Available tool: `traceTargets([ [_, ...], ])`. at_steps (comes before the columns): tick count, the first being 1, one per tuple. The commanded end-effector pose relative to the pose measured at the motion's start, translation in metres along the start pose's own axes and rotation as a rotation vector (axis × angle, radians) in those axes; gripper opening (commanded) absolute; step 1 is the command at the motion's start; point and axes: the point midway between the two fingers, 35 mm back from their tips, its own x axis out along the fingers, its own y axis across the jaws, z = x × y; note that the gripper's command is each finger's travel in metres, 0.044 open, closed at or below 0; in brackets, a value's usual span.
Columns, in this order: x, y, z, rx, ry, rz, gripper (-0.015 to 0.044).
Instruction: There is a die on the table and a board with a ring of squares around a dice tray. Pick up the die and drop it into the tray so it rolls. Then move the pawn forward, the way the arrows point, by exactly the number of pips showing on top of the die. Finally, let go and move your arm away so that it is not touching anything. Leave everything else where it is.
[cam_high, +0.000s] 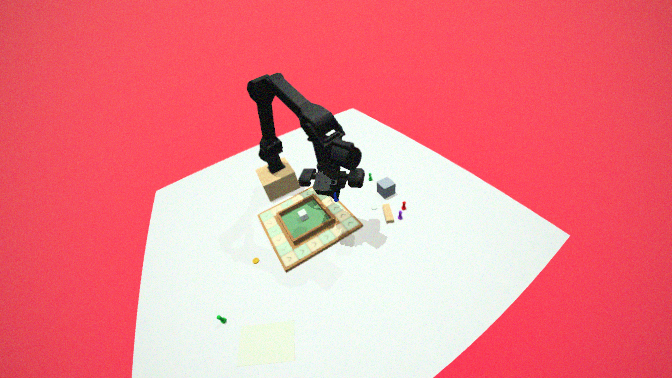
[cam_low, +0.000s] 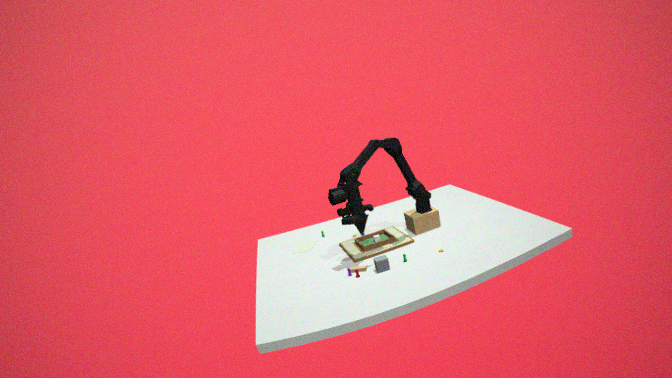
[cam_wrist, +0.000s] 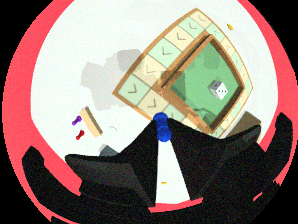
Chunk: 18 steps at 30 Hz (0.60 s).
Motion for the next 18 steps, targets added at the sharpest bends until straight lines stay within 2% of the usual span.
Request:
traceTargets([
  [1, 0.011, -0.007, -0.013, 0.004, 0.001, -0.006, 0.0000],
  [12, 0.035, -0.024, -0.043, 0.003, 0.004, -0.008, 0.0000],
  [18, 0.043, -0.025, -0.045, 0.003, 0.004, -0.008, 0.0000],
])
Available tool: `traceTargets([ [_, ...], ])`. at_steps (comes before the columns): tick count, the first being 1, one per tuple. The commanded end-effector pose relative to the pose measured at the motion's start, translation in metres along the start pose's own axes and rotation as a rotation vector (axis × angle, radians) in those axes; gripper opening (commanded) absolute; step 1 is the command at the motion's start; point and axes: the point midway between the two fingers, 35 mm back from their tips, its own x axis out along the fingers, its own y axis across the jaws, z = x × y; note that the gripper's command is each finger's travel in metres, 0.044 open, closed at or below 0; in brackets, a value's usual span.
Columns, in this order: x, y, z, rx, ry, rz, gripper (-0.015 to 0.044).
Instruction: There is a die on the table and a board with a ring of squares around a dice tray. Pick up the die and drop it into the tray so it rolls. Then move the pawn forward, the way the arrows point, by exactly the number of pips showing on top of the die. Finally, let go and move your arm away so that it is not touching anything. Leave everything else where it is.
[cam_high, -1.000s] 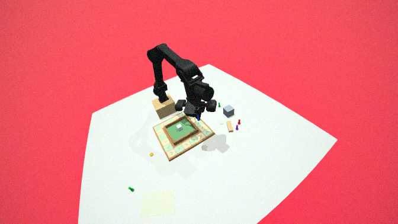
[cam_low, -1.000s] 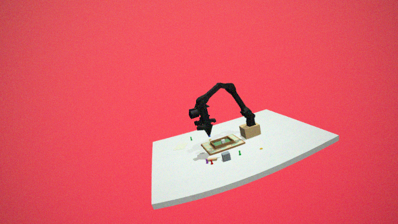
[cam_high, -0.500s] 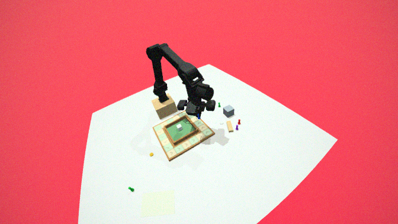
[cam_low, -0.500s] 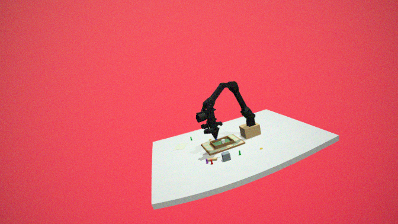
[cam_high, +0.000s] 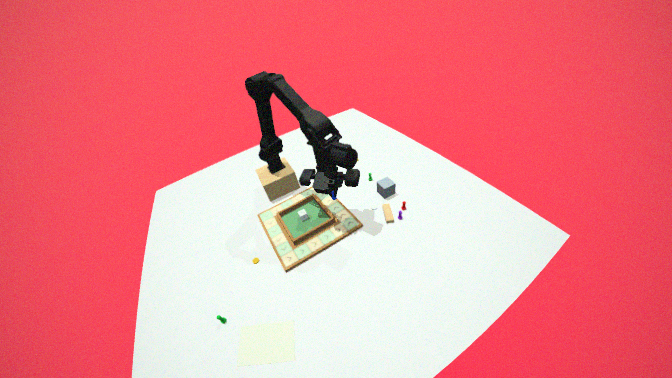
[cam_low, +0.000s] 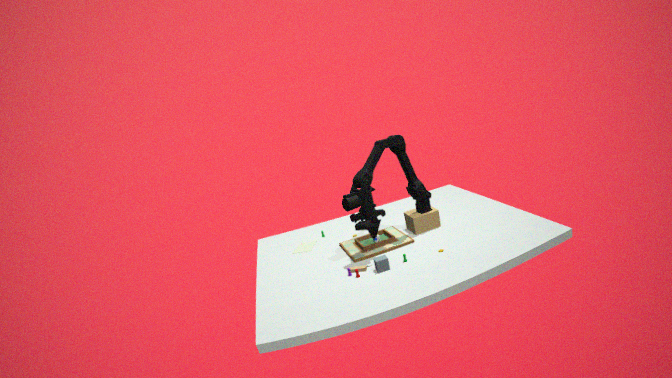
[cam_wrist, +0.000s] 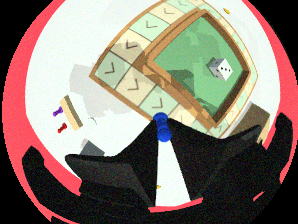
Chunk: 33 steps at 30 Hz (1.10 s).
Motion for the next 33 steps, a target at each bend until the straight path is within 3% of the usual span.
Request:
traceTargets([
  [1, 0.011, -0.003, -0.002, 0.004, -0.001, -0.005, 0.0000],
  [6, 0.035, -0.003, -0.002, 0.004, -0.001, -0.005, 0.0000],
  [26, 0.053, -0.003, -0.002, 0.004, -0.001, -0.005, 0.0000],
  [33, 0.047, 0.000, -0.001, 0.001, -0.002, 0.005, 0.0184],
])
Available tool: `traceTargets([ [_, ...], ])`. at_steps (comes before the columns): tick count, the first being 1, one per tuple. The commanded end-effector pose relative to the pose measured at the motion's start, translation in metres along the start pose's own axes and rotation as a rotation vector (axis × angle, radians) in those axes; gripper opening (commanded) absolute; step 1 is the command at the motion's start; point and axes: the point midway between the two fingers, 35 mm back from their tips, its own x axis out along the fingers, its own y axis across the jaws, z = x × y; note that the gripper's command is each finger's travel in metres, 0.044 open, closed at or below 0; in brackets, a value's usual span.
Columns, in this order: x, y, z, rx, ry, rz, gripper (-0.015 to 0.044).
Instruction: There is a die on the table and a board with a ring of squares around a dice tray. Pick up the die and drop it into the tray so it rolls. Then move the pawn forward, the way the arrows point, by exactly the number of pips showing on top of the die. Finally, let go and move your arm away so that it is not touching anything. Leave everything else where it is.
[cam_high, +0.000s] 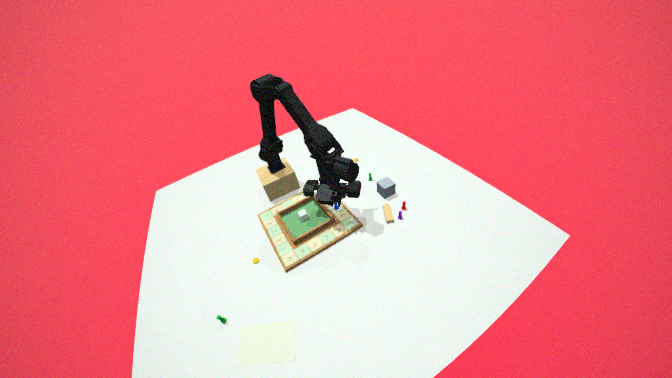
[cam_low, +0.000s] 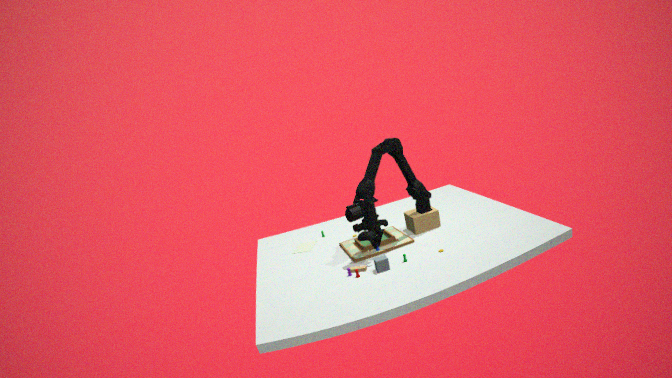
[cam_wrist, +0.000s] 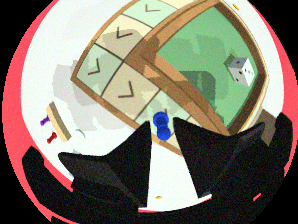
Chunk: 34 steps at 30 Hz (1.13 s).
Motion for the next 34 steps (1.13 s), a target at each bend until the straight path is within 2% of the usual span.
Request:
traceTargets([
  [1, -0.001, 0.000, 0.000, 0.000, 0.000, 0.000, 0.0210],
  [3, -0.003, 0.001, 0.000, 0.000, 0.000, 0.000, 0.0263],
  [7, -0.047, 0.001, 0.000, 0.004, 0.001, -0.009, 0.0368],
  [10, -0.050, 0.001, 0.000, 0.004, 0.001, -0.009, 0.0440],
  [14, -0.056, -0.007, 0.003, -0.029, 0.001, -0.010, 0.0440],
  [22, -0.113, -0.106, 0.008, -0.435, 0.004, -0.018, 0.0440],
  [29, -0.133, -0.166, -0.011, -0.702, 0.009, -0.023, 0.0440],
  [30, -0.134, -0.169, -0.013, -0.715, 0.010, -0.023, 0.0440],
  [31, -0.123, -0.119, 0.008, -0.499, -0.008, -0.009, 0.0440],
  [34, -0.123, -0.119, 0.008, -0.499, -0.008, -0.009, 0.0440],
])
